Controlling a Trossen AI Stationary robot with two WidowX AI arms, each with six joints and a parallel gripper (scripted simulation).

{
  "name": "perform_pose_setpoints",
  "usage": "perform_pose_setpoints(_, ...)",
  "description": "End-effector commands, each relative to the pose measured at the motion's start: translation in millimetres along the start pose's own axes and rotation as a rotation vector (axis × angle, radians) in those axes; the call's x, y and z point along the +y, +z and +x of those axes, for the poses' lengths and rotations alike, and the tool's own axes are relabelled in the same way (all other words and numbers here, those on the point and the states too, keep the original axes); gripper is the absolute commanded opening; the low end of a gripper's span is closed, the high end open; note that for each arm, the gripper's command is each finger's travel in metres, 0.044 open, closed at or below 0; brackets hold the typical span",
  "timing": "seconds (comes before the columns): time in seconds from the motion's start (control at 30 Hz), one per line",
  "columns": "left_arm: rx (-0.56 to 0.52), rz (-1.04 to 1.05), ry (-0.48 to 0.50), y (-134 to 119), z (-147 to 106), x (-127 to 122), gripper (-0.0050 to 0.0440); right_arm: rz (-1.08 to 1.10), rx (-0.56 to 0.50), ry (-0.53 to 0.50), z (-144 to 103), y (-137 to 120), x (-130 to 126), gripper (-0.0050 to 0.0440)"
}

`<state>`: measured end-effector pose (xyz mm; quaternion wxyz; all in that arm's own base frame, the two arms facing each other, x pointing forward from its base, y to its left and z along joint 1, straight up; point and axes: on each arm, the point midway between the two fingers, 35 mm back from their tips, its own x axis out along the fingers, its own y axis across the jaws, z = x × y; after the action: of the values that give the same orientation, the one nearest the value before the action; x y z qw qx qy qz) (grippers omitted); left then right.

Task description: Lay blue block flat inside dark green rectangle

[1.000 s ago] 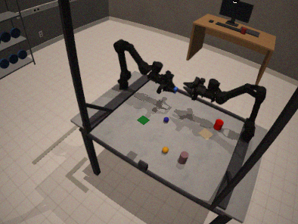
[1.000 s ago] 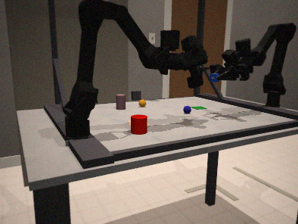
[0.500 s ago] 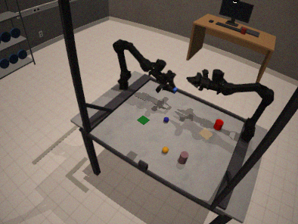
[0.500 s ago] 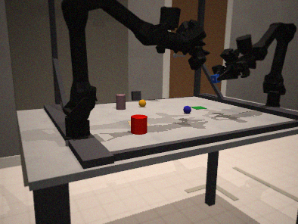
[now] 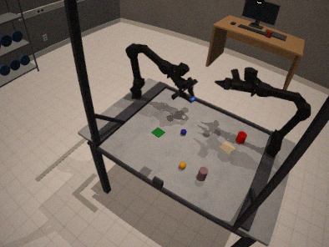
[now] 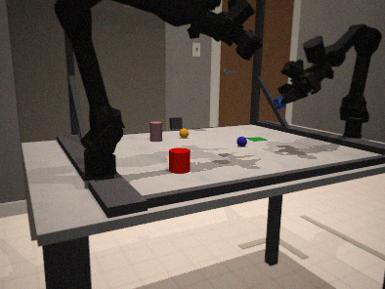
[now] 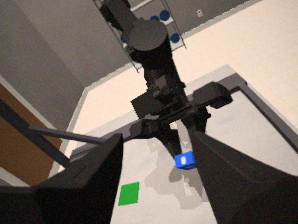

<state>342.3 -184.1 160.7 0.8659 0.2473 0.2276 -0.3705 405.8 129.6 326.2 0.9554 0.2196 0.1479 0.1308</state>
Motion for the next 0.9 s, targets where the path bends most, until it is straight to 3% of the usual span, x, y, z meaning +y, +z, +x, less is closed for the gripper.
perform_pose_setpoints(0.0, 0.038, 0.085, -0.030, 12, -3, 8, -0.0050, -0.103, 0.017, -0.009, -27, 19, 9, 0.0200)
perform_pose_setpoints(0.37, 0.218, 0.423, -0.136, 27, 7, 17, -0.0050, -0.384, 0.101, -0.031, -90, 31, 16, 0.0200)
perform_pose_setpoints(0.43, 0.218, 0.423, -0.136, 27, 7, 17, -0.0050, -0.384, 0.101, -0.031, -90, 31, 16, 0.0200)
perform_pose_setpoints(0.47, 0.262, 0.449, -0.168, 23, 6, 14, -0.0050, -0.400, 0.158, -0.045, -96, 21, 11, 0.0200)
perform_pose_setpoints(0.63, 0.366, 0.583, -0.232, 22, 11, 14, -0.0050, -0.455, 0.253, -0.065, -115, 7, 4, 0.0200)
perform_pose_setpoints(0.87, 0.527, 0.743, -0.347, 14, 14, 7, -0.0050, -0.489, 0.286, -0.067, -125, 4, 3, 0.0200)
